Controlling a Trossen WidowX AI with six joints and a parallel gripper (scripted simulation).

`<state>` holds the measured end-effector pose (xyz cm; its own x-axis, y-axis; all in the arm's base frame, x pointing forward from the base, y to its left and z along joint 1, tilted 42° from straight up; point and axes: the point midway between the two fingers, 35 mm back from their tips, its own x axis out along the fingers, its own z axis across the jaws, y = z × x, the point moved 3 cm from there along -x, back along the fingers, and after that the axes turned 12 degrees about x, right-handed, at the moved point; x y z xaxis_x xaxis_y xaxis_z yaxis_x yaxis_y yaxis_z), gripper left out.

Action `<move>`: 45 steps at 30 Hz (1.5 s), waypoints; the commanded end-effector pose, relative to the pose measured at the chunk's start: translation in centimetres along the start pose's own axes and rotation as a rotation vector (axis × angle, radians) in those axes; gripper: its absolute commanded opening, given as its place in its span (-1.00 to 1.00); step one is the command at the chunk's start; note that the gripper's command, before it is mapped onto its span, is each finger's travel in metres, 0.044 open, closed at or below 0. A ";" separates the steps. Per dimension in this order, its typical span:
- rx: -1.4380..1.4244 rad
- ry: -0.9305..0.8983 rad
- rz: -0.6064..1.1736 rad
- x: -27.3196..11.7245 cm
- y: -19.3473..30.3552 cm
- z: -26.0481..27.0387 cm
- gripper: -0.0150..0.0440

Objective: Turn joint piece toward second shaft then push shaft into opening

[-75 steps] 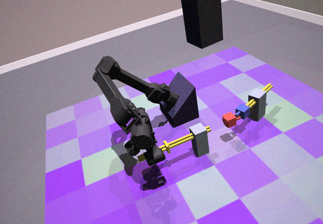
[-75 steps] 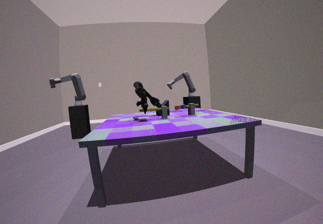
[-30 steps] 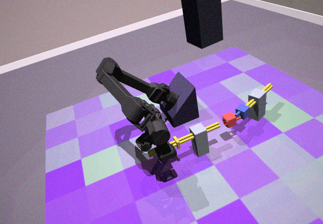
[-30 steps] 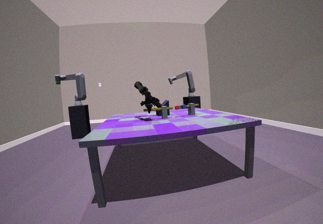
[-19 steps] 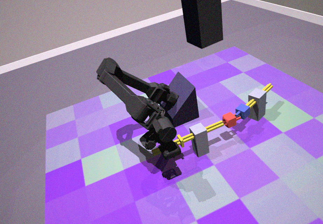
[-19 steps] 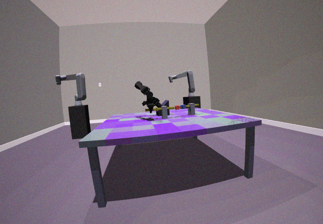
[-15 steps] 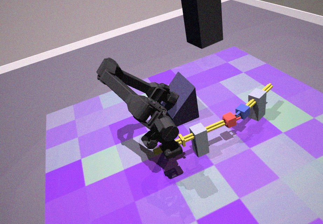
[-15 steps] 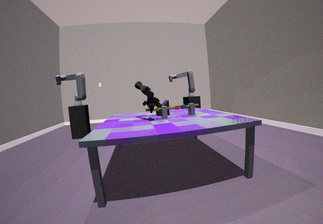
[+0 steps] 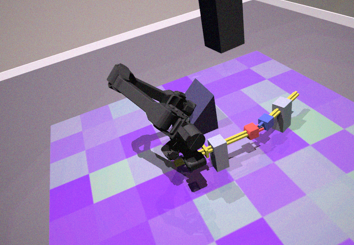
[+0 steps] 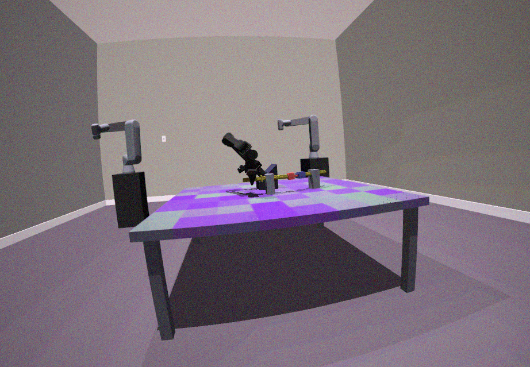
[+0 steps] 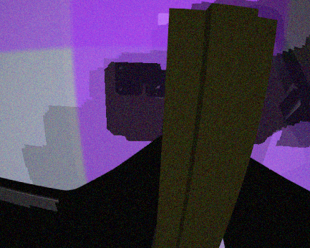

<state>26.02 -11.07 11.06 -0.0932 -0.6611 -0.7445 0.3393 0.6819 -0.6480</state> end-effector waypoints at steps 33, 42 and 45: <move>0.000 0.000 0.000 0.0 1.8 -0.4 -0.09; 0.000 0.000 0.000 0.0 1.8 -0.4 0.71; 0.000 0.000 0.000 0.0 1.8 -0.4 0.98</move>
<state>26.27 -9.69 9.79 -0.0929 -0.6618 -0.7439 0.3409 0.6808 -0.6483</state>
